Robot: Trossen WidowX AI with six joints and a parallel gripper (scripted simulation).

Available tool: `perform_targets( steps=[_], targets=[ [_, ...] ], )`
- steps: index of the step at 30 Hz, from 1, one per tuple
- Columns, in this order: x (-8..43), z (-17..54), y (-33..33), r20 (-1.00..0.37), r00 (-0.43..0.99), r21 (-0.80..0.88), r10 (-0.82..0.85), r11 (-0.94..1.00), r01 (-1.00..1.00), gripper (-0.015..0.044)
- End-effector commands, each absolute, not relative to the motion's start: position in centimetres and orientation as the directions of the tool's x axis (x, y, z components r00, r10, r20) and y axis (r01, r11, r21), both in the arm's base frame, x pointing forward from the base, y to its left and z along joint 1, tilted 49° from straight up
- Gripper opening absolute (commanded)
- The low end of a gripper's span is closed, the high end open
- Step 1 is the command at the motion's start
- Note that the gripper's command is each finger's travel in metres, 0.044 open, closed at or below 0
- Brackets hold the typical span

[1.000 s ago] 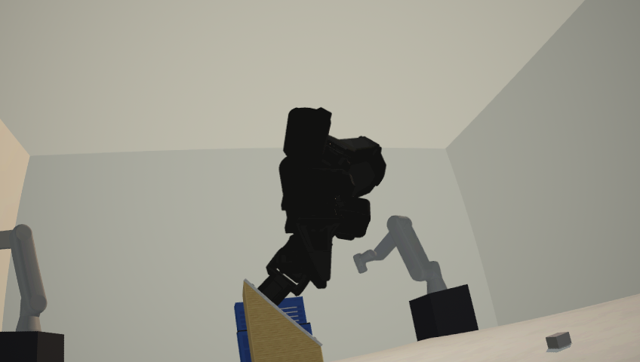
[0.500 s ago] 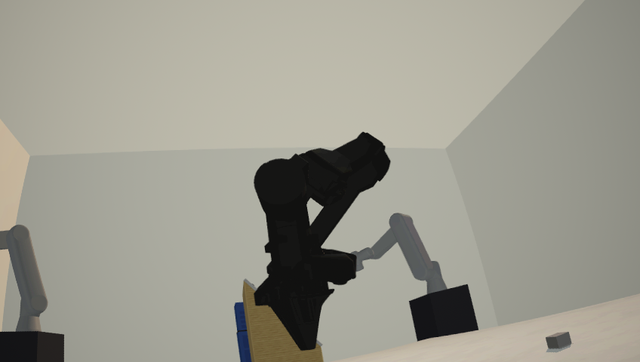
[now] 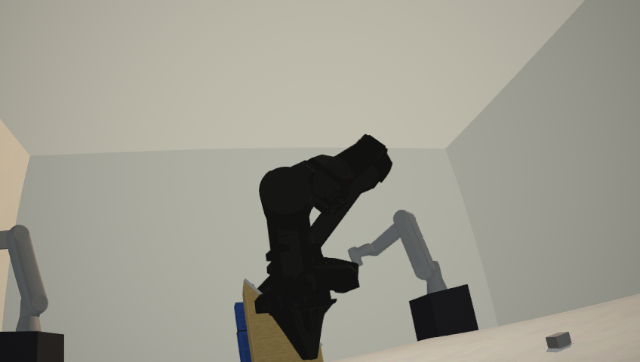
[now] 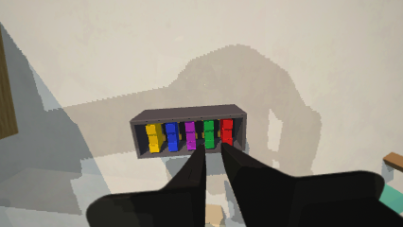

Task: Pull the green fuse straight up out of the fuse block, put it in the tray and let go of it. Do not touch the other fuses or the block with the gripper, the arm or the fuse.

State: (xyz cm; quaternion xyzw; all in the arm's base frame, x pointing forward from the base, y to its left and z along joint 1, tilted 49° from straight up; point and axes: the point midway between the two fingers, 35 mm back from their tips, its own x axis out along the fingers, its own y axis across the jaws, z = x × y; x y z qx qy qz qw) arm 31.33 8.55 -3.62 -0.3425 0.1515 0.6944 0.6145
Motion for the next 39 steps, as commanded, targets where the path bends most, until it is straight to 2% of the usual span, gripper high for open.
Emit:
perform_targets(
  steps=[1, 34, 39],
  targets=[
    [31.3, -3.8, 8.8, -0.659, -0.010, -0.207, 0.752, -0.195, -0.959, 0.0068],
    [31.3, -5.4, 10.8, -0.658, -0.011, -0.207, 0.753, -0.194, -0.959, 0.0068],
    [31.3, -5.4, 10.6, -0.660, -0.011, -0.210, 0.751, -0.199, -0.957, 0.0035]
  ],
)
